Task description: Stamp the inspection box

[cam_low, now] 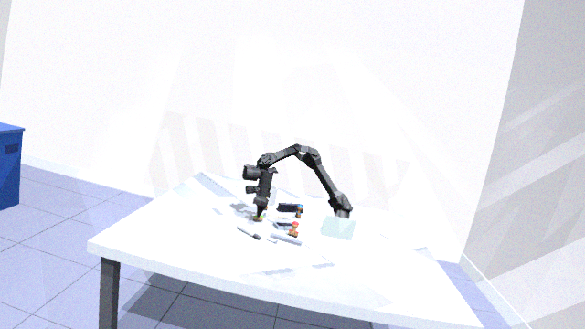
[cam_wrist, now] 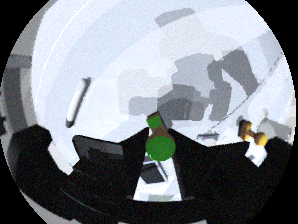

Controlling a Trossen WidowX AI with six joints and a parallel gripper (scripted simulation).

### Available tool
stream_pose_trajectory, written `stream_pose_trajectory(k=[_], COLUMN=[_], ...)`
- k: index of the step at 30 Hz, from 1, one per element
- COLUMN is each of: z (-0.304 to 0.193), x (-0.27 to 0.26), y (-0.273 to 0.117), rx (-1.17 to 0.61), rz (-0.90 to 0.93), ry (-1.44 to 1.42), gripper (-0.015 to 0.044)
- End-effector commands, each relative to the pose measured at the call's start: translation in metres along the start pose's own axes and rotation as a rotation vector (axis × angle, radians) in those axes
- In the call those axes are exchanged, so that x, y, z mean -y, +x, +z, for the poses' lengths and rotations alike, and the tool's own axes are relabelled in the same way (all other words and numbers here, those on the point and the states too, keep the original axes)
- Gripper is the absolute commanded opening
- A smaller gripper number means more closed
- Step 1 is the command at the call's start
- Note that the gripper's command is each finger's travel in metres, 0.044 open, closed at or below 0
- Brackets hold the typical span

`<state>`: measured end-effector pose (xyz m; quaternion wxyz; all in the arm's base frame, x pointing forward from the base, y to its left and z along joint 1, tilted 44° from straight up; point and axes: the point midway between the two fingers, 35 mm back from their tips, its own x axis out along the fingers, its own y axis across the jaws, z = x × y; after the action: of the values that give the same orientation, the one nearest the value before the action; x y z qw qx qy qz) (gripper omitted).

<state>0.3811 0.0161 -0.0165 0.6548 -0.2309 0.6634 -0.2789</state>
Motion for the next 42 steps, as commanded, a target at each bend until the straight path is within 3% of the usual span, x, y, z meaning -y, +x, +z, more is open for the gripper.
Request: stream_pose_trajectory(k=[1,4,8,16,42], z=[0.0,0.0,0.002,-0.001,-0.001], x=[0.0,0.0,-0.001,-0.003,-0.002], y=[0.0,0.0,-0.01,-0.114,-0.117], rx=[-0.001,-0.001,0.001,0.017,0.022], rz=[0.0,0.0,0.001,0.0,-0.002], ry=[0.001,0.001,-0.004,-0.051,-0.055], gripper=[0.0184,0.0262,0.0262,0.0262,0.0262])
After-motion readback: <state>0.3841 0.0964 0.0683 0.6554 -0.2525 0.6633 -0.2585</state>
